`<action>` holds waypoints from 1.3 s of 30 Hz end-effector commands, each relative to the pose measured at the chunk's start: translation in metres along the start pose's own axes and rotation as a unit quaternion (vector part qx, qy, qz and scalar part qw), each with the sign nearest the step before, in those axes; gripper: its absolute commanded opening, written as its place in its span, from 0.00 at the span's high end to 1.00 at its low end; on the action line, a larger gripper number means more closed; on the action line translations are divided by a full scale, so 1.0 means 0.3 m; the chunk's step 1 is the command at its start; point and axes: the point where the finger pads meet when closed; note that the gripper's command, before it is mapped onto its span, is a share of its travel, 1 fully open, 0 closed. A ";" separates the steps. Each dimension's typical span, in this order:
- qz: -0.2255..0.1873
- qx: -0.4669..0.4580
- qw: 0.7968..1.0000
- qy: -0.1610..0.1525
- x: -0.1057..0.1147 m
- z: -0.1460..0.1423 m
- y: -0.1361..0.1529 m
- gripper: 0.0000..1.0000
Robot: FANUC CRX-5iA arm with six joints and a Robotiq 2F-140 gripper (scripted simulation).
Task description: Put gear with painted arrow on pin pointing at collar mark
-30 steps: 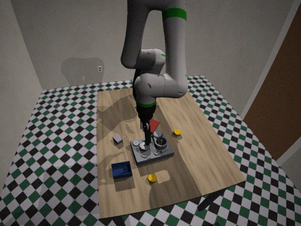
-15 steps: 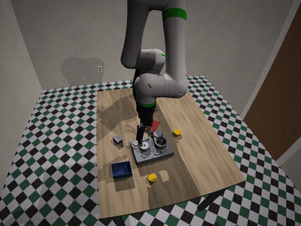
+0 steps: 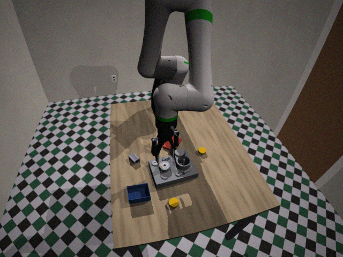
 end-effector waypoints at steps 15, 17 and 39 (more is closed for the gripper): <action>0.000 -0.015 1.000 0.000 0.000 0.000 0.000 0.47; 0.000 -0.015 1.000 0.000 -0.001 0.000 0.000 0.47; 0.000 -0.015 1.000 0.000 -0.050 0.000 0.000 0.47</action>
Point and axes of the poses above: the point where the finger pads meet when closed, its own x axis back along the fingers, its own z axis across the jaws, y = z × x, and after that the axes turned 6 degrees about -x, right-handed
